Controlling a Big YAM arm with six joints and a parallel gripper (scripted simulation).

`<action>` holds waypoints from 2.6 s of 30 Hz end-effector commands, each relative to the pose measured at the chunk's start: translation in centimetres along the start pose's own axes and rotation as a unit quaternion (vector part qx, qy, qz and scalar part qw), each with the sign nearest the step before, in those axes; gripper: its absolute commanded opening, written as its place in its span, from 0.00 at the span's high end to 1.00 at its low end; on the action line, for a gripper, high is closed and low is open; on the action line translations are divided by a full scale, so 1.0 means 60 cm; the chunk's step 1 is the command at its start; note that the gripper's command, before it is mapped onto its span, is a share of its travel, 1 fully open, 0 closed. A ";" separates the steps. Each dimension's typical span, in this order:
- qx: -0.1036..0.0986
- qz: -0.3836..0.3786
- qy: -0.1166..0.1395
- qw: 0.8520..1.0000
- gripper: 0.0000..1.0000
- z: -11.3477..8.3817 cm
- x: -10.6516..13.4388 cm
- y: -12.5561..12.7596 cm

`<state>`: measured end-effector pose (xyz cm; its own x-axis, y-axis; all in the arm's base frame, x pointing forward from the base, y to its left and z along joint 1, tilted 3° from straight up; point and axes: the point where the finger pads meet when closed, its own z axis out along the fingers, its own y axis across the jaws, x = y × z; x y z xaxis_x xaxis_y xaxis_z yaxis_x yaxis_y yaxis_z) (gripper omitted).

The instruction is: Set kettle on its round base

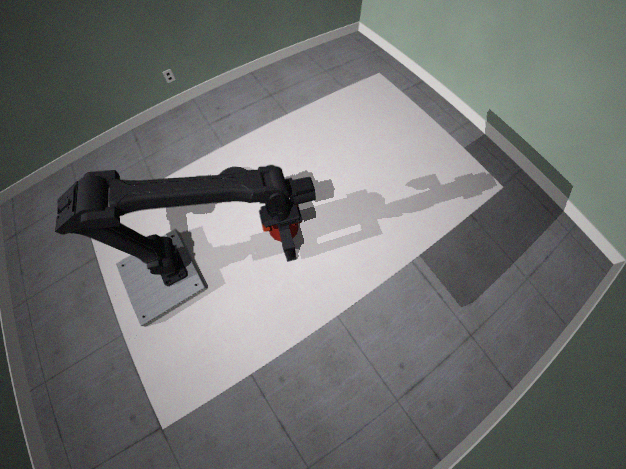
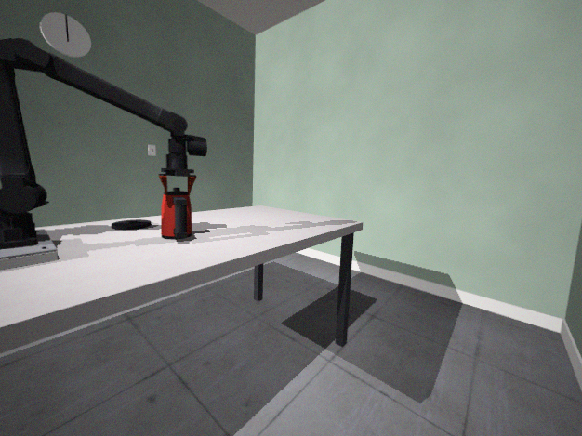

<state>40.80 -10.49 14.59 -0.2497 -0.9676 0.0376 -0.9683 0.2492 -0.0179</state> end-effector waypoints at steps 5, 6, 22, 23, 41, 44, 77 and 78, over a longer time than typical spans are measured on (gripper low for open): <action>0.004 0.000 -0.001 1.000 0.26 0.005 0.006 -0.006; 0.004 0.000 -0.001 1.000 0.26 0.005 0.006 -0.007; 0.024 0.001 -0.001 1.000 0.26 -0.021 0.005 -0.030; 0.024 0.001 -0.001 1.000 0.26 -0.021 0.005 -0.030; 0.024 0.001 -0.001 1.000 0.26 -0.021 0.005 -0.030; 0.024 0.001 -0.001 1.000 0.26 -0.021 0.005 -0.030; 0.029 0.001 -0.001 1.000 0.26 -0.029 0.003 -0.046; 0.029 0.001 -0.001 1.000 0.26 -0.029 0.003 -0.046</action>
<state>40.82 -10.50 14.25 -0.2493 -0.9677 0.0382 -0.9684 0.2491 -0.0093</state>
